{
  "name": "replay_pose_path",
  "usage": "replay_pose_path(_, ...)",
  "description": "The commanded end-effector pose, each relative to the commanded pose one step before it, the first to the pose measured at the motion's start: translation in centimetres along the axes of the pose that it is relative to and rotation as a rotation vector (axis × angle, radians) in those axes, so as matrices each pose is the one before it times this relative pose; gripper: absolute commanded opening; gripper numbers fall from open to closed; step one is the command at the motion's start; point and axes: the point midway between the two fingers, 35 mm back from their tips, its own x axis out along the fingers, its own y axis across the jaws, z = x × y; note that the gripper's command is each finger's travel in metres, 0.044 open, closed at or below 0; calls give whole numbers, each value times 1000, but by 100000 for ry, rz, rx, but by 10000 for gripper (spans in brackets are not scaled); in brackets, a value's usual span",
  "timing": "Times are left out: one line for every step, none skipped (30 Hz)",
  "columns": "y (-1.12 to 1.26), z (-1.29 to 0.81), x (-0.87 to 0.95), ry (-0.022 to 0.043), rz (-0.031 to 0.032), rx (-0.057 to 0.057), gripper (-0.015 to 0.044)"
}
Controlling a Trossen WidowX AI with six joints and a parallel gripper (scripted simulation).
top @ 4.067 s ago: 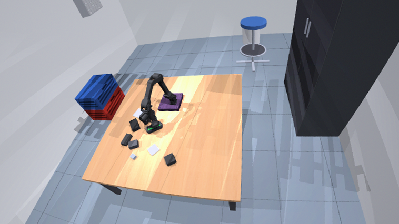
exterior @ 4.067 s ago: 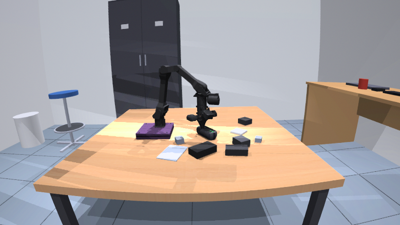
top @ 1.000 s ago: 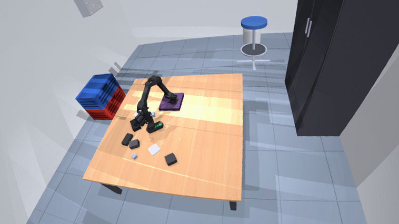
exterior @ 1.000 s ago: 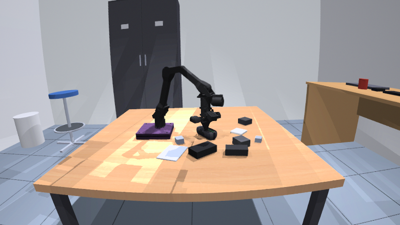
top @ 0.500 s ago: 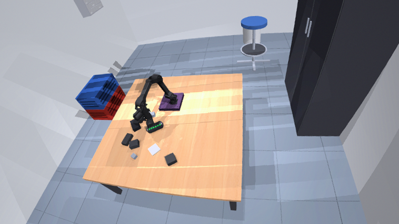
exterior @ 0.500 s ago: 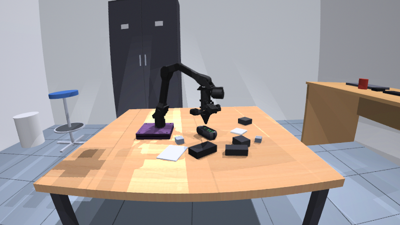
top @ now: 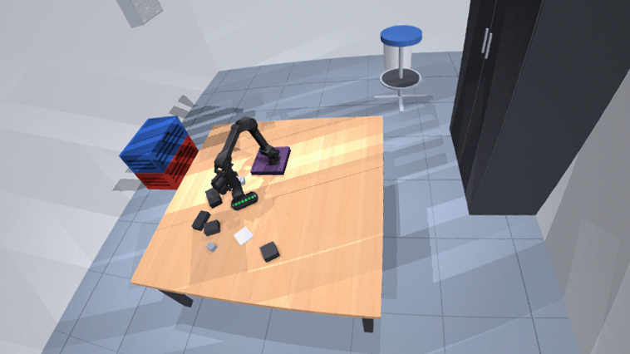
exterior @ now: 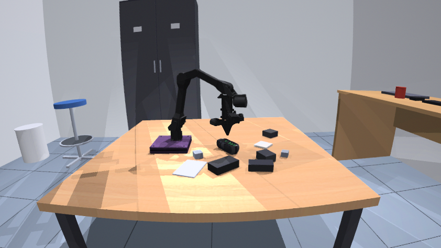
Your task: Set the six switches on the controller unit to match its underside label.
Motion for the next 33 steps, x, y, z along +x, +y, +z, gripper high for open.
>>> replay_pose_path(-9,-57,-48,102,-92,229,0)
replay_pose_path(-3,7,0,198,89,516,0)
replay_pose_path(0,0,0,0,0,0,0)
replay_pose_path(0,0,0,0,0,0,0)
replay_pose_path(0,0,0,0,0,0,0)
replay_pose_path(0,0,0,0,0,0,0)
replay_pose_path(0,0,0,0,0,0,0)
replay_pose_path(0,0,0,0,0,0,0)
replay_pose_path(0,0,0,0,0,0,0)
replay_pose_path(0,0,0,0,0,0,0)
replay_pose_path(0,0,0,0,0,0,0)
replay_pose_path(-80,10,46,52,298,12,0)
replay_pose_path(-239,29,136,144,896,33,0)
replay_pose_path(-399,41,221,199,1499,46,0)
replay_pose_path(-497,39,265,176,1870,42,0)
replay_pose_path(-499,26,254,97,1882,24,0)
replay_pose_path(-501,12,242,19,1888,5,0)
replay_pose_path(-501,-2,230,-60,1890,-15,0)
replay_pose_path(-501,-17,218,-138,1891,-35,0)
replay_pose_path(-500,-31,207,-217,1888,-56,0)
replay_pose_path(-499,-46,195,-294,1884,-78,0)
replay_pose_path(-495,-60,183,-370,1870,-101,0)
replay_pose_path(-398,-59,139,-354,1503,-98,0)
replay_pose_path(-238,-40,79,-236,898,-66,0)
replay_pose_path(-79,-14,25,-83,299,-23,0)
replay_pose_path(0,0,0,0,0,0,0)
replay_pose_path(0,0,0,0,0,0,0)
replay_pose_path(0,0,0,0,0,0,0)
replay_pose_path(0,0,0,0,0,0,0)
replay_pose_path(-6,3,33,7,-1,2,0)
replay_pose_path(-12,7,63,13,-2,3,0)
replay_pose_path(-18,10,93,20,-3,5,0)
replay_pose_path(-24,12,125,26,-4,6,0)
